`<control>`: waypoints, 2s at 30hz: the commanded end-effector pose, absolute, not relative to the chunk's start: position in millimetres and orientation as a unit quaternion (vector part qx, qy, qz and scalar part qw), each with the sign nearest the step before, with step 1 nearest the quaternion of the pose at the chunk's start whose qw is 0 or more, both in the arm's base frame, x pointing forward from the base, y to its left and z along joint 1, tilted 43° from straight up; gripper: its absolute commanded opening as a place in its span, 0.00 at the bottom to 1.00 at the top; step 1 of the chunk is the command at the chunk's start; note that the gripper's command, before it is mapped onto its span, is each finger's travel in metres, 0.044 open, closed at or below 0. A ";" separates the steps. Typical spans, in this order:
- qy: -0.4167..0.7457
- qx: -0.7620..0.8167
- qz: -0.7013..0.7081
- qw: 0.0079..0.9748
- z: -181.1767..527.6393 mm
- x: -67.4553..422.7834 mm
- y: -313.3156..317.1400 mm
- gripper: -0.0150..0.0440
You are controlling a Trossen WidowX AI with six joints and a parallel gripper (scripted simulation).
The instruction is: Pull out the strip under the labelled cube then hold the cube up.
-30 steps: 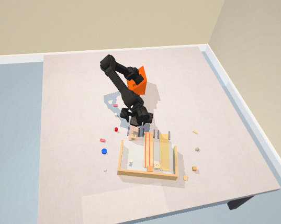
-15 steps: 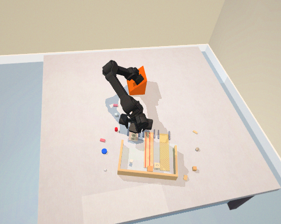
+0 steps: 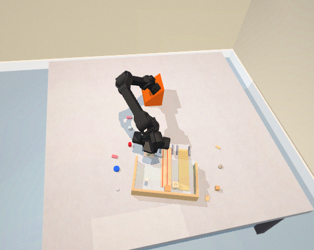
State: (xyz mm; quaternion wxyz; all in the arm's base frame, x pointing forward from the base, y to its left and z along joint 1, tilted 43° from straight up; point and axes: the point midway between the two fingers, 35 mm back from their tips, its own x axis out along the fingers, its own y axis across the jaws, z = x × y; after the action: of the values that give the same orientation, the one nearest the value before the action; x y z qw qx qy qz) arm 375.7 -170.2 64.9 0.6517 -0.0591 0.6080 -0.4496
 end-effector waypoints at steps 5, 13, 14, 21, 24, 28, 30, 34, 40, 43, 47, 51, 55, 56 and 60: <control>0.610 -0.061 -0.450 0.650 53.3 373.5 -181.1 0.68; 0.610 -0.061 -0.450 0.649 43.9 371.2 -189.9 0.68; 0.610 -0.062 -0.450 0.649 42.7 370.9 -191.0 0.68; 0.610 -0.062 -0.451 0.649 34.6 368.5 -198.6 0.68; 0.609 -0.062 -0.451 0.649 31.4 367.4 -201.6 0.68; 0.609 -0.062 -0.451 0.649 30.7 367.2 -202.3 0.68; 0.609 -0.060 -0.451 0.650 32.4 368.1 -200.4 0.63; 0.609 -0.060 -0.451 0.650 32.4 368.1 -200.4 0.49; 0.609 -0.060 -0.451 0.650 32.4 368.1 -200.4 0.42; 0.609 -0.060 -0.451 0.650 32.4 368.1 -200.4 0.32; 0.609 -0.060 -0.450 0.650 36.3 360.7 -190.5 0.25; 0.610 -0.060 -0.450 0.650 42.4 347.6 -174.7 0.25; 0.611 -0.061 -0.450 0.649 47.8 333.4 -160.0 0.25; 0.611 -0.061 -0.450 0.649 49.1 329.7 -156.5 0.25; 0.611 -0.062 -0.450 0.649 52.0 320.4 -148.2 0.25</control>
State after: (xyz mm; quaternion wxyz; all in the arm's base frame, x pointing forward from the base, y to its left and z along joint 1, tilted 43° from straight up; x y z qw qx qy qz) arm 330.0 -157.4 48.5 0.6481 -0.0623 0.6119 -0.4491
